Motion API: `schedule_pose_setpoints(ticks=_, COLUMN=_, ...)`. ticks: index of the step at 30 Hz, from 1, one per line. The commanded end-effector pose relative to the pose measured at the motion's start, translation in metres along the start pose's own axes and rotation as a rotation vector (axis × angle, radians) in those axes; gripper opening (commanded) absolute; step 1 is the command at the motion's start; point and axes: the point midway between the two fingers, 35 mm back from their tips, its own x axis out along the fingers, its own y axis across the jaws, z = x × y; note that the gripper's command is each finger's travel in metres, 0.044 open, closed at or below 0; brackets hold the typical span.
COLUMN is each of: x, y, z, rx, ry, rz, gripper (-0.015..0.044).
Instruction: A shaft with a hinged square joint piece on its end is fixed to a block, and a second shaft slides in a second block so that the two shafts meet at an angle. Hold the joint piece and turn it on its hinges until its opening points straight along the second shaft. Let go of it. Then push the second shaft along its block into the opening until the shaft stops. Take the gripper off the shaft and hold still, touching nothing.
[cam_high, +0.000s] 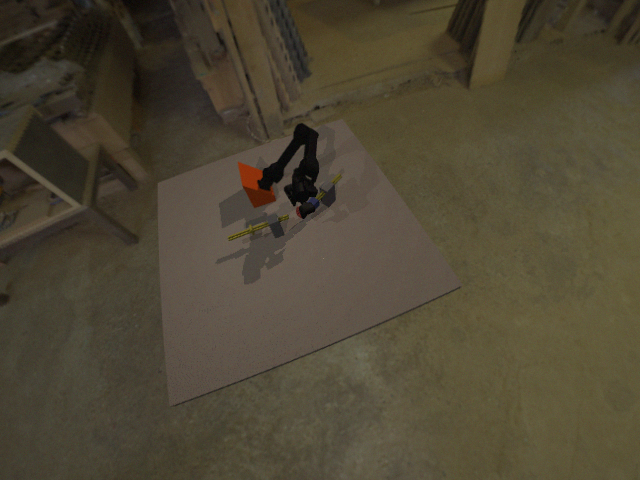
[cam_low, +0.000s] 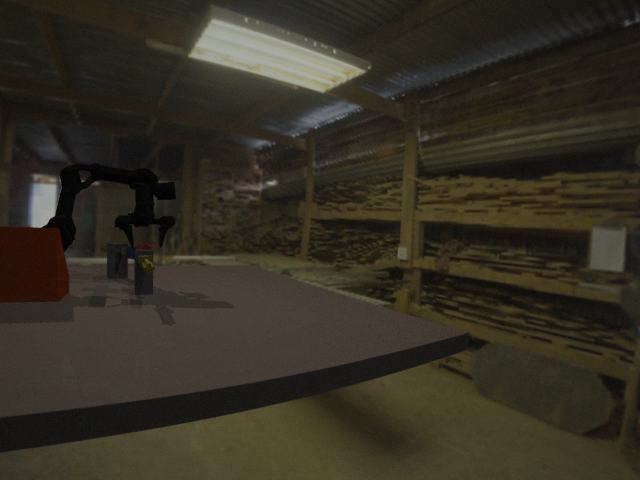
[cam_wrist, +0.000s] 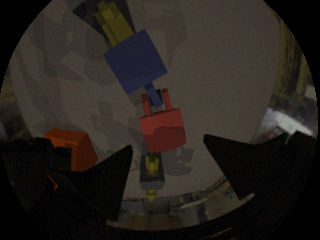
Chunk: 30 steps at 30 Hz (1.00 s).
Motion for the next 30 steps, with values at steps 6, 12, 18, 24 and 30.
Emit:
schedule_pose_setpoints(ticks=6, x=-0.053, y=-0.005, z=-0.013, rx=0.28, ry=0.024, rz=-0.072, gripper=0.044)
schedule_pose_setpoints(ticks=12, x=-0.09, y=-0.002, z=-0.02, rx=0.482, ry=0.033, rz=-0.125, gripper=0.044)
schedule_pose_setpoints(ticks=18, x=-0.111, y=0.003, z=-0.023, rx=0.601, ry=0.035, rz=-0.156, gripper=0.044)
schedule_pose_setpoints(ticks=24, x=-0.094, y=0.0, z=-0.034, rx=0.591, ry=0.006, rz=-0.086, gripper=0.044)
schedule_pose_setpoints(ticks=30, x=-0.077, y=-0.002, z=-0.045, rx=0.582, ry=-0.025, rz=-0.016, gripper=0.044)
